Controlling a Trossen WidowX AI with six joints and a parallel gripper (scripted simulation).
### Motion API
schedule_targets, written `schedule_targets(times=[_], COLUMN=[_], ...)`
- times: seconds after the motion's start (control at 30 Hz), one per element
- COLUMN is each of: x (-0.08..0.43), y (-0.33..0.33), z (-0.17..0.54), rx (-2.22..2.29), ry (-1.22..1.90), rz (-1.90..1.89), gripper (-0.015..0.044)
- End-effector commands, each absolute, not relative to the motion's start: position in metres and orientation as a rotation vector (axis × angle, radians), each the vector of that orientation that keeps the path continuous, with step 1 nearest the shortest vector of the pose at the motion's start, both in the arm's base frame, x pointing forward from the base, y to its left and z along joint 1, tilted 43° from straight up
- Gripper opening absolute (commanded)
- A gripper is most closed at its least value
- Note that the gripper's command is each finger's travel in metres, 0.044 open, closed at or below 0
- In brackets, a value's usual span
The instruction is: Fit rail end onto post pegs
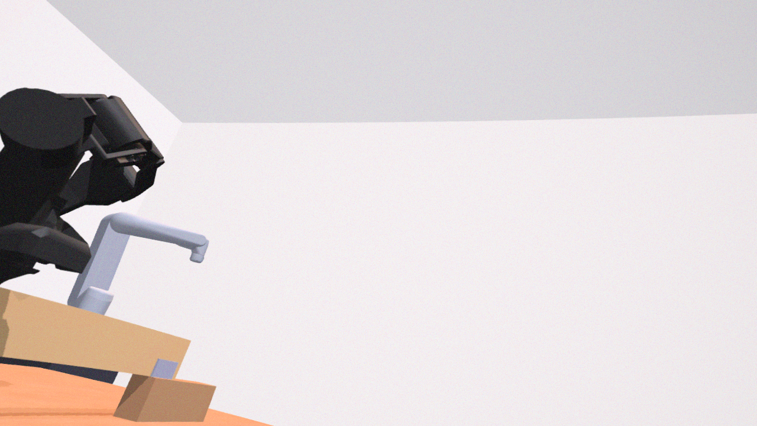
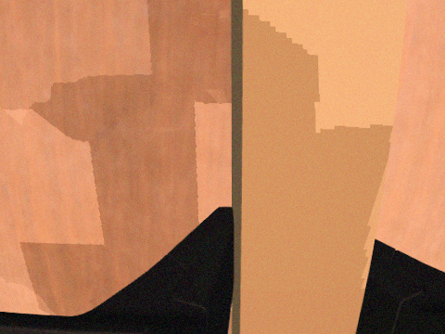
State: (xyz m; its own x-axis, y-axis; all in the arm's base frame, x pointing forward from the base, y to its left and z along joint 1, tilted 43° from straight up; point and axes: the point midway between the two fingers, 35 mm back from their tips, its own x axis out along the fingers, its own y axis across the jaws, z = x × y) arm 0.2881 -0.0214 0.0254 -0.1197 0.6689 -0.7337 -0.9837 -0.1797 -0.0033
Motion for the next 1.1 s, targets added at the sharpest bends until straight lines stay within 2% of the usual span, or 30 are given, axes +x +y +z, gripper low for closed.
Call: schedule_targets(times=[0.0, 1.07], x=[0.29, 0.2911], y=[-0.025, -0.0309], z=[0.0256, 0.0203], rx=[-0.726, -0.727], ry=[0.592, 0.592], rz=[1.63, 1.63], gripper=[0.0, 0.0])
